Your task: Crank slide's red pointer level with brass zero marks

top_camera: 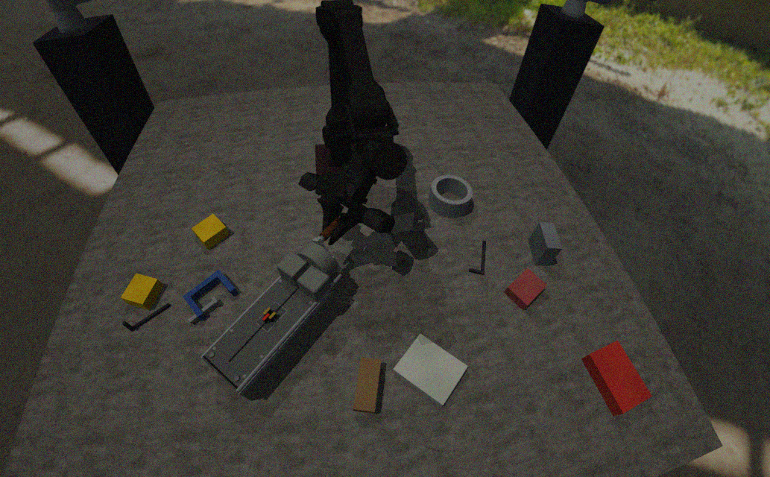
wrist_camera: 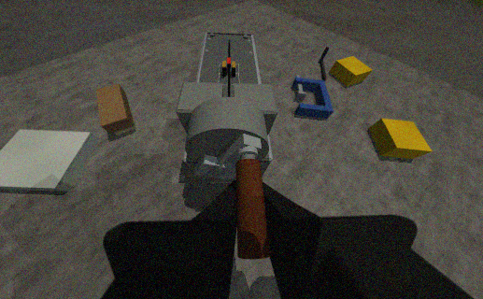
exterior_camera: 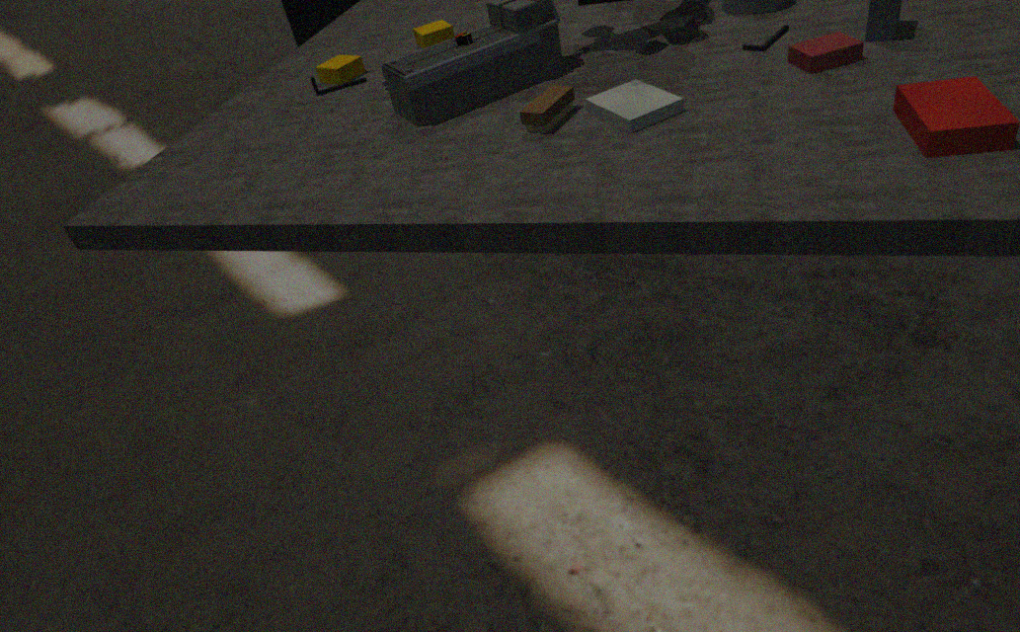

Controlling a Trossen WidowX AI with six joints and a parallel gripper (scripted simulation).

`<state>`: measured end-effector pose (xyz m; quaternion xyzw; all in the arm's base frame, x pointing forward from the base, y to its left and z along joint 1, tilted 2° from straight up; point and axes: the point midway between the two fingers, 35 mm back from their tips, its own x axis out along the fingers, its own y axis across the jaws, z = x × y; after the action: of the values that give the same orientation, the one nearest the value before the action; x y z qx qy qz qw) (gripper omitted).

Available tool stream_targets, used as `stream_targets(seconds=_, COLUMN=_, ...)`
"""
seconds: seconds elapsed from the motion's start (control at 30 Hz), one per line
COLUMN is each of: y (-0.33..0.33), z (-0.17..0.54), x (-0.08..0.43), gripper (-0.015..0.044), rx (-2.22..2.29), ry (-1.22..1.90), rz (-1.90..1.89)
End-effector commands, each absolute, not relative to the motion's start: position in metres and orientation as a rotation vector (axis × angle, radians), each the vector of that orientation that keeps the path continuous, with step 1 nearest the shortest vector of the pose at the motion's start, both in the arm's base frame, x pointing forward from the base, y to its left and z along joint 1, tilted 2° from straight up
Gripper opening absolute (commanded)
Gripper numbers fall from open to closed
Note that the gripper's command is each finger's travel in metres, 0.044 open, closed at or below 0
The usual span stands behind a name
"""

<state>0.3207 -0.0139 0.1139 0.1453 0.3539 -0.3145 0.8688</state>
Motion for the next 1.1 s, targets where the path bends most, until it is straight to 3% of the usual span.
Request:
stream_targets(seconds=0.0, y=-0.0077, z=0.1188, x=0.3256, gripper=0.0, rx=0.316, ry=0.729, rz=-0.638)
stream_targets(seconds=1.07, y=-0.0046, z=0.1186, x=0.3282, gripper=0.0, rx=0.317, ry=0.729, rz=-0.638)
